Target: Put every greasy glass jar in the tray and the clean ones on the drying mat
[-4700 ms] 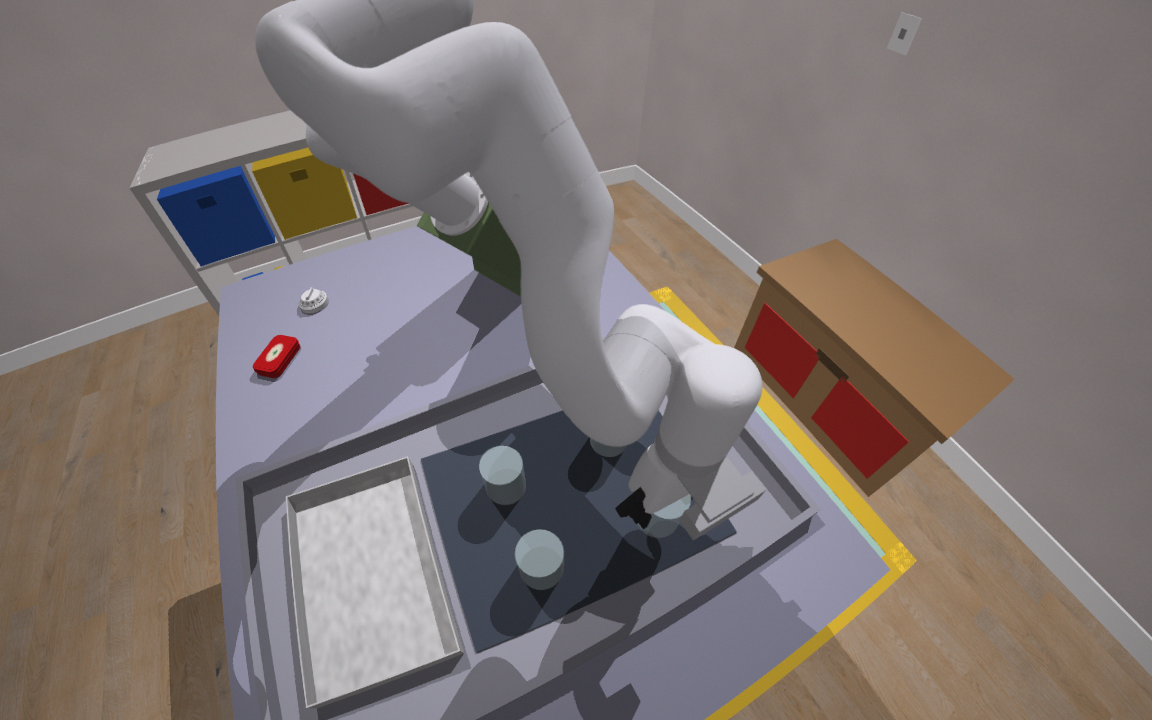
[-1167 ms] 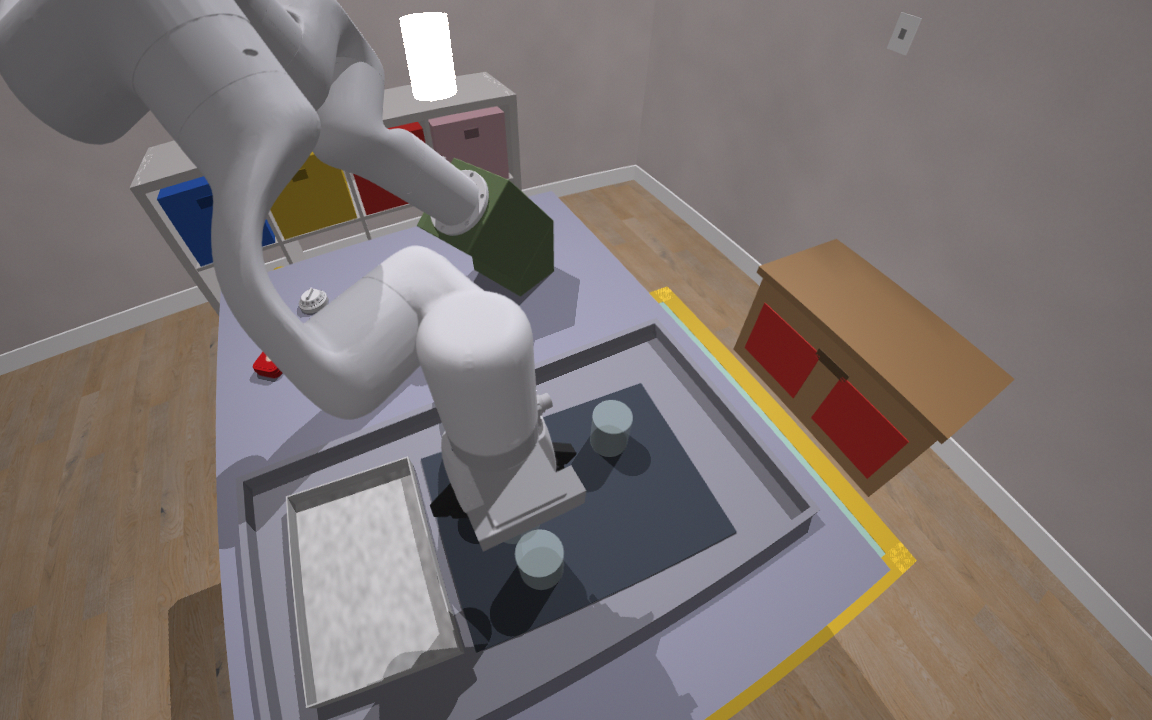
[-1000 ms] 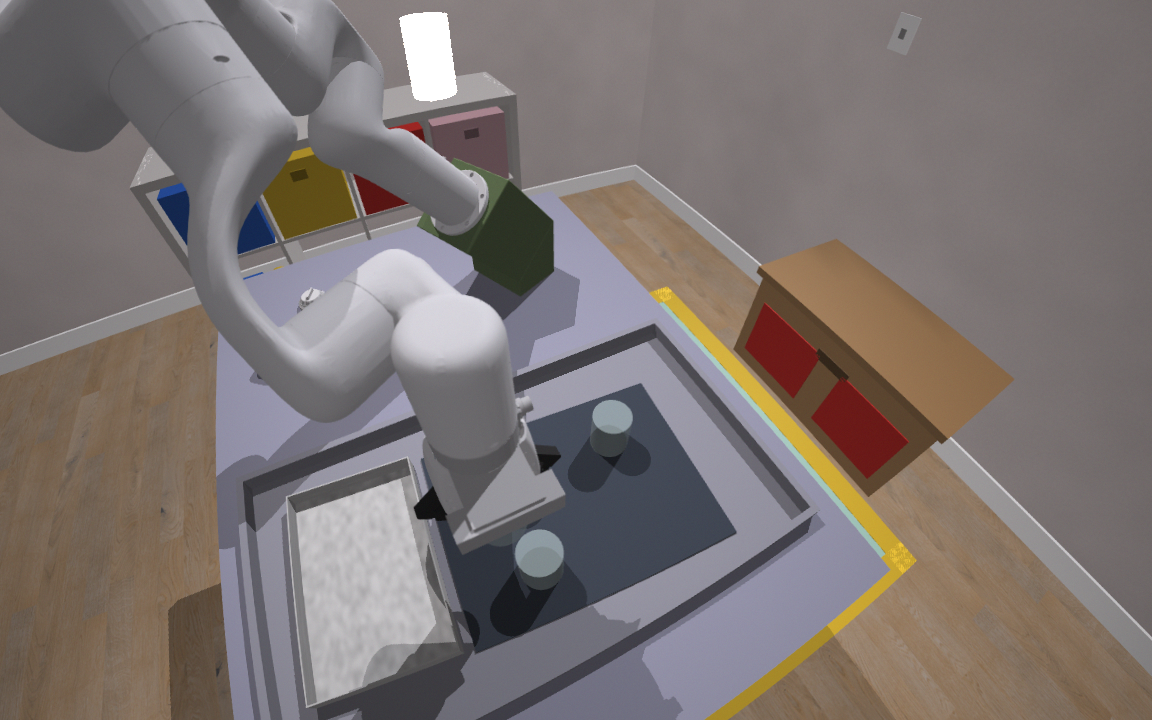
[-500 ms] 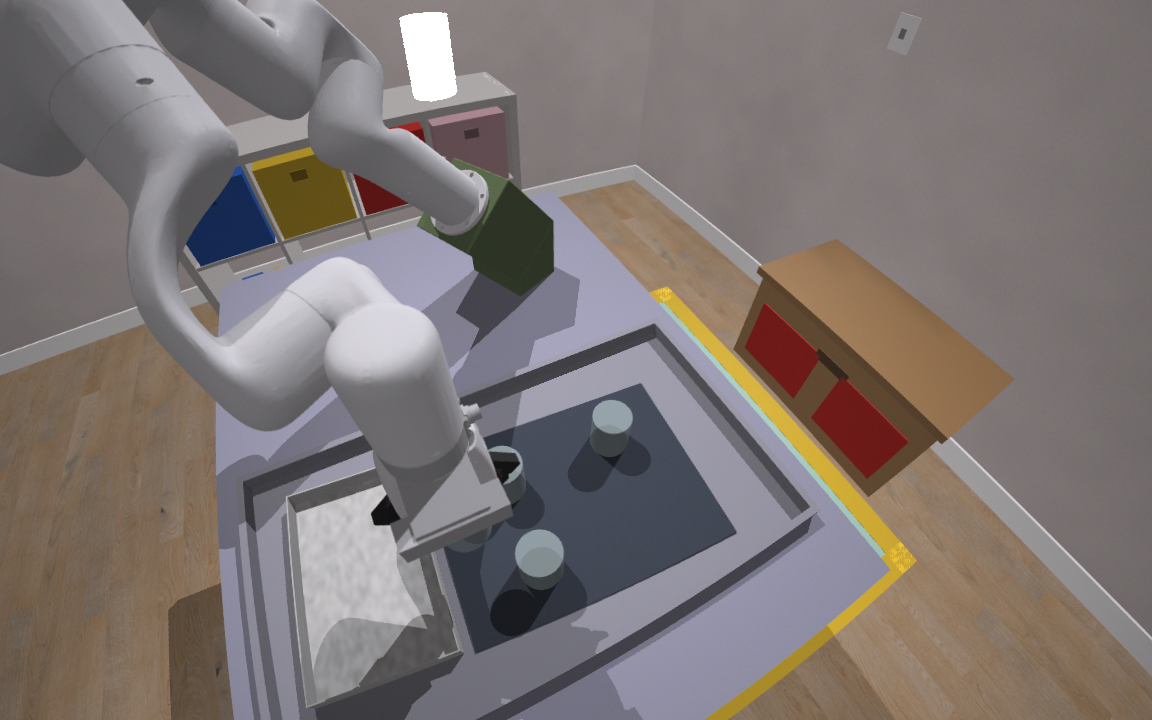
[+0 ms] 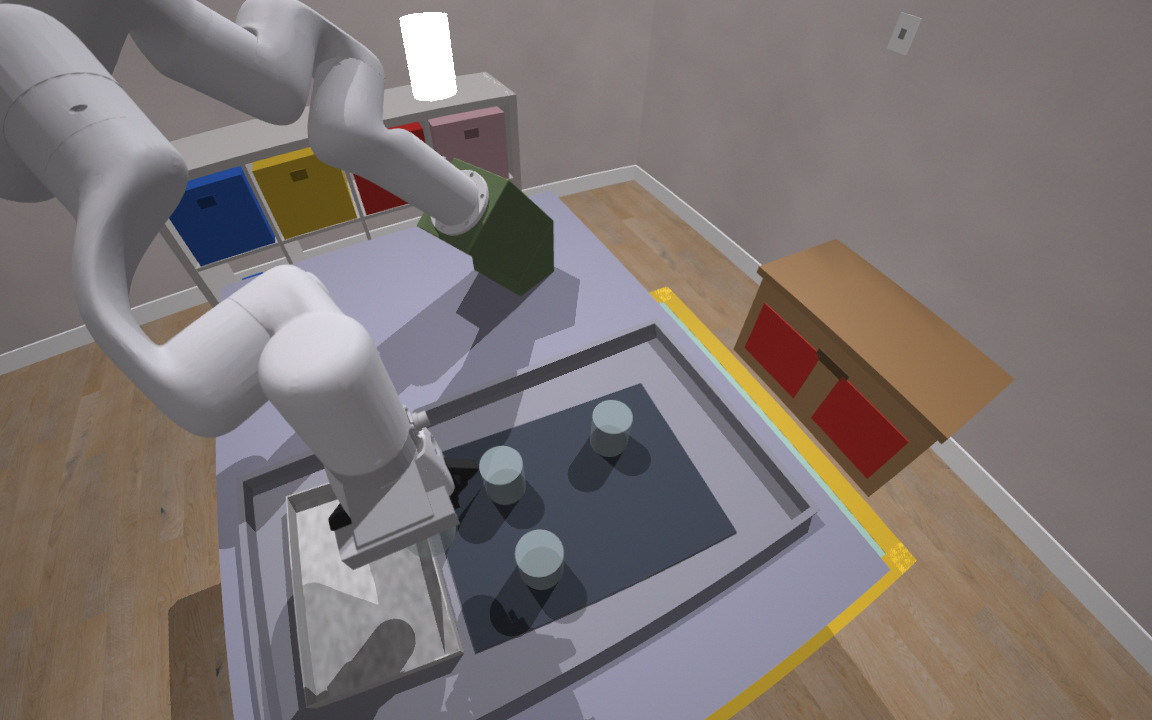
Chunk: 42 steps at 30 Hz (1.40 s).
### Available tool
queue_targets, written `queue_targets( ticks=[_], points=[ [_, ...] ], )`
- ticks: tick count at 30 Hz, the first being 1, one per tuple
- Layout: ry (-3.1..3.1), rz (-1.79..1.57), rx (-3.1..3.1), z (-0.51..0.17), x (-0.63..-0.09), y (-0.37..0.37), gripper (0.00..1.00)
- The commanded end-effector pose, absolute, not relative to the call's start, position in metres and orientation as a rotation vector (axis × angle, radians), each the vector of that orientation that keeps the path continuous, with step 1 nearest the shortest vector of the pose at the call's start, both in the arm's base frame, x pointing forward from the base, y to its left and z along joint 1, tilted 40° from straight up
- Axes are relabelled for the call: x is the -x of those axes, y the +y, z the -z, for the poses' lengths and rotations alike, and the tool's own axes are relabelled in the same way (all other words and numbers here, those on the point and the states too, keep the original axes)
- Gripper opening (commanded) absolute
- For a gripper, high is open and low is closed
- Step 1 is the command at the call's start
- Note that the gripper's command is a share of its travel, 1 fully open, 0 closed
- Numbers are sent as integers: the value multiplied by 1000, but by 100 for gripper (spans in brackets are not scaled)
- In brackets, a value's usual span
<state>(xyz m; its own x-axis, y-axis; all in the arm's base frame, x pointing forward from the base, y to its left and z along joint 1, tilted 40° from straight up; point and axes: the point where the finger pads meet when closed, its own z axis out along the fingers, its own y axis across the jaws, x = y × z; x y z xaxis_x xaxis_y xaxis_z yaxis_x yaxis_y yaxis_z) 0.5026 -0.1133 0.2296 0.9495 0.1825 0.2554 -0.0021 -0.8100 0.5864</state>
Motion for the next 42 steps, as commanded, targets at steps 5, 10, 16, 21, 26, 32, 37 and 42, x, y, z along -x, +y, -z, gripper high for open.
queue_targets(
  ticks=[5, 10, 16, 21, 26, 32, 37, 42],
  points=[
    [133, -410, -2486, -245, -495, -133, 0],
    [133, -410, -2486, -251, -491, -144, 0],
    [133, -410, -2486, -261, -486, -160, 0],
    [133, -410, -2486, -269, -481, -174, 0],
    [133, -410, -2486, -274, -479, -183, 0],
    [133, -410, -2486, -284, -473, -199, 0],
    [133, -410, -2486, -292, -469, -213, 0],
    [133, -410, -2486, -292, -469, -213, 0]
  ],
)
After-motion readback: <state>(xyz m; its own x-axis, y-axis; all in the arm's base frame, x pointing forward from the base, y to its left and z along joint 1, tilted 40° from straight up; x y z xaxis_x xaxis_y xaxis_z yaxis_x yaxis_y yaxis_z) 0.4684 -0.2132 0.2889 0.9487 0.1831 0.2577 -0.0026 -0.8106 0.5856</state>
